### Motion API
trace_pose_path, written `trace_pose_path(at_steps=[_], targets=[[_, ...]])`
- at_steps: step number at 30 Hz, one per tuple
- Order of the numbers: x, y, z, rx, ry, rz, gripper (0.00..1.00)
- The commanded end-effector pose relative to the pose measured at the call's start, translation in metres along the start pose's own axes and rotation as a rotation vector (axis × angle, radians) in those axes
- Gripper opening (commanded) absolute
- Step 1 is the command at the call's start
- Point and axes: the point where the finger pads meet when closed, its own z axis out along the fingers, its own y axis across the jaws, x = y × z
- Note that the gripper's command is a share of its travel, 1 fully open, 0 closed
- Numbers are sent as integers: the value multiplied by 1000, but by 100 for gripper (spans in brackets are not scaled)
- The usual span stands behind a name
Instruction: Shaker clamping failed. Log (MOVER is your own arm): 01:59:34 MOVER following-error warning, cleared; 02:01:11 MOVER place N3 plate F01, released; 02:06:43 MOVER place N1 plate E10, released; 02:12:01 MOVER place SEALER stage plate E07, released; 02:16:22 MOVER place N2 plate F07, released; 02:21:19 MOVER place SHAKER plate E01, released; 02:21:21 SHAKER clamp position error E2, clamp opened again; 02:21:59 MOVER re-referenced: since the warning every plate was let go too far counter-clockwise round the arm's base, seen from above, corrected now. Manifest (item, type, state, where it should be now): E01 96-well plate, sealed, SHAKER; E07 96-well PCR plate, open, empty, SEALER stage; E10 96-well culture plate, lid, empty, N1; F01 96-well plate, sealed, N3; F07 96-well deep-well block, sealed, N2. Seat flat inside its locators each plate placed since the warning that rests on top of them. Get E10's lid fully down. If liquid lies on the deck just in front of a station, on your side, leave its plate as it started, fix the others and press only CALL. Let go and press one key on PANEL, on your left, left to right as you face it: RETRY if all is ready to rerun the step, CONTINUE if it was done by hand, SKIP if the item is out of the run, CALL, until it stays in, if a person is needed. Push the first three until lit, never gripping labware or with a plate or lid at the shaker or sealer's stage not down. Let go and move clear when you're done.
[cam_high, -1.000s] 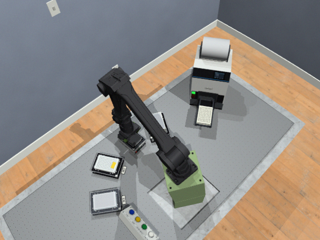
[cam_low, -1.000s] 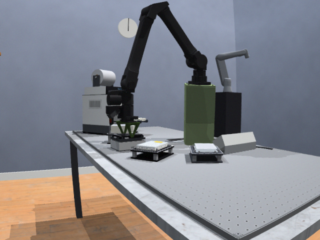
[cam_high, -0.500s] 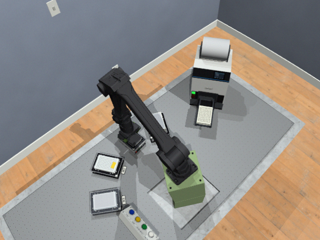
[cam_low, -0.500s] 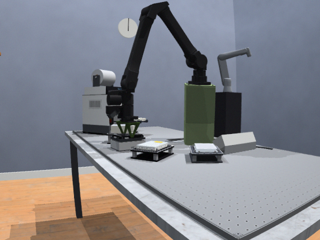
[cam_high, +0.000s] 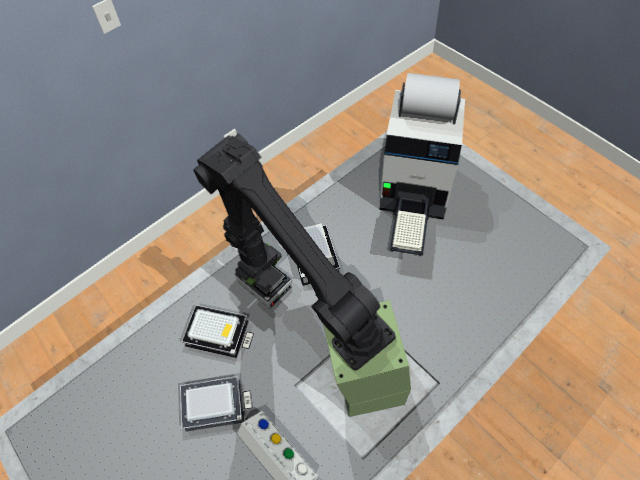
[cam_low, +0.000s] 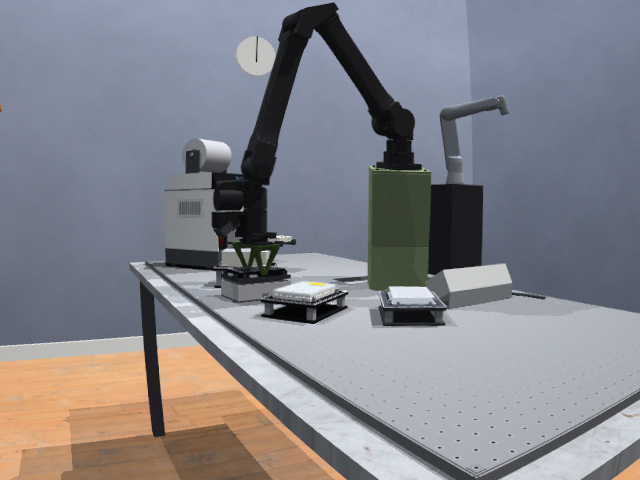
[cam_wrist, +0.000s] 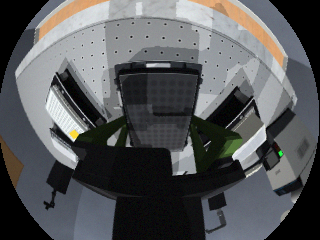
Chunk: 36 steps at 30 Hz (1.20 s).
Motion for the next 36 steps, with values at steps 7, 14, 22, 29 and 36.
trace_pose_path(at_steps=[7,14,22,29,36], targets=[[-6,3,7,2,-11,-3,0],[-5,4,7,2,-10,-3,0],[-2,1,6,1,0,2,100],[-2,1,6,1,0,2,100],[-2,1,6,1,0,2,100]])
